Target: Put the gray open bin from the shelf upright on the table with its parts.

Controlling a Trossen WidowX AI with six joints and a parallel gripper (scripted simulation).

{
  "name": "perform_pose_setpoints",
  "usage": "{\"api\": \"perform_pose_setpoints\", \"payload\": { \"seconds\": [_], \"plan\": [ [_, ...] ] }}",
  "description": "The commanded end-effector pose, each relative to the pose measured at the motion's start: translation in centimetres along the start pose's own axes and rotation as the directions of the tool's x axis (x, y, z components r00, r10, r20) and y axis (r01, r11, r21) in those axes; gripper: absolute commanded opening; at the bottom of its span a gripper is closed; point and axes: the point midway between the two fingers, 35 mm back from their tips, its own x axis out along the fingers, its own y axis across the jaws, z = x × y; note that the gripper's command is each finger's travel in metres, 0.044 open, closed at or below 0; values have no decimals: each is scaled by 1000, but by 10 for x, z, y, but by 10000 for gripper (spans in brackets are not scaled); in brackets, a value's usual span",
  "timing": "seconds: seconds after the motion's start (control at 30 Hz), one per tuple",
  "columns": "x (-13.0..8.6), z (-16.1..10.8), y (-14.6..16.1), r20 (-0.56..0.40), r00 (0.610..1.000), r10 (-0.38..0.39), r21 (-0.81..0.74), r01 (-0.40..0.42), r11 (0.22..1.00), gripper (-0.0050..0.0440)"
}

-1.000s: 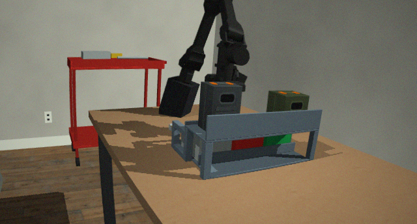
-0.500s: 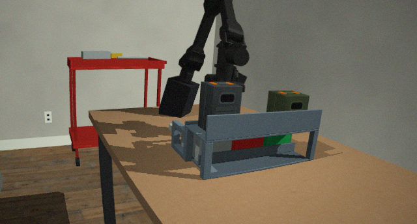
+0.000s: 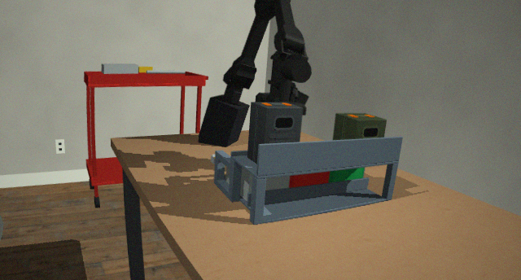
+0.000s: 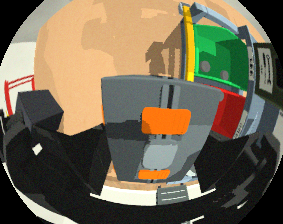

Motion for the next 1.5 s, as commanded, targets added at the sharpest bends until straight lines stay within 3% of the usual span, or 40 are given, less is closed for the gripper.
{"api": "perform_pose_setpoints", "payload": {
  "seconds": [0.0,0.4,0.93,0.97,1.47],
  "plan": [
    [-16,2,-11,-3,998,-60,-11,60,998,0],
    [-10,1,-7,-3,999,-37,-7,37,999,0],
    [-17,3,-11,-3,998,-60,-11,60,998,0],
    [-10,1,-7,-3,999,-36,-7,36,999,0],
    [-17,3,-11,-3,998,-60,-11,60,998,0]
  ]
}}
